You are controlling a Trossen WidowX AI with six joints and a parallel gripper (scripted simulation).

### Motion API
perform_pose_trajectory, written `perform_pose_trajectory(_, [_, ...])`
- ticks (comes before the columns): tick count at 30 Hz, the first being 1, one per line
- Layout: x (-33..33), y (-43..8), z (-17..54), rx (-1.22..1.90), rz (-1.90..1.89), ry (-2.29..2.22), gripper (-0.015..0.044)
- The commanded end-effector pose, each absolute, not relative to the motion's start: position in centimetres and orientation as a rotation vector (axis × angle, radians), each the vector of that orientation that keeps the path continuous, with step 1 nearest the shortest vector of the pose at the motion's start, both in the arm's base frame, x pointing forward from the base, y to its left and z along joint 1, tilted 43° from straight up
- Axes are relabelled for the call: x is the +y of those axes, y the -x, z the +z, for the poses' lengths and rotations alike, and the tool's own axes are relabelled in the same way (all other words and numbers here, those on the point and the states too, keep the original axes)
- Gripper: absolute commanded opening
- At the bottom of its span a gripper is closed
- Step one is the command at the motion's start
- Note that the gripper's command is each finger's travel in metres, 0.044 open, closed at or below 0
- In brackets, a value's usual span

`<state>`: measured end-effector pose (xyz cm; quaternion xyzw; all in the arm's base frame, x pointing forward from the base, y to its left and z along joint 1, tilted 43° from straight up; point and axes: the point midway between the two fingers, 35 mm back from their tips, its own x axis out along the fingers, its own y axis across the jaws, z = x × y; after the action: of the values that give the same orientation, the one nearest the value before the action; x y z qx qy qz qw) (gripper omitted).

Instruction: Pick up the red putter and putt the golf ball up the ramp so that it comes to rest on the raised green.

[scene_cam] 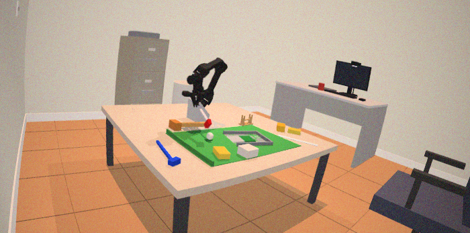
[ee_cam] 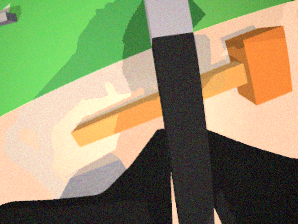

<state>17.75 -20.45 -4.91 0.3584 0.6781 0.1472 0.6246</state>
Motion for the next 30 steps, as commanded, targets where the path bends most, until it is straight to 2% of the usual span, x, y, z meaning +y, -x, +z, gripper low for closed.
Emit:
perform_pose_trajectory(1, [-21.3,-17.1,-5.7,1.578,0.278,-0.871,0.0])
perform_pose_trajectory(30, [-17.7,-17.3,-9.7,1.577,0.279,-0.872,0.0])
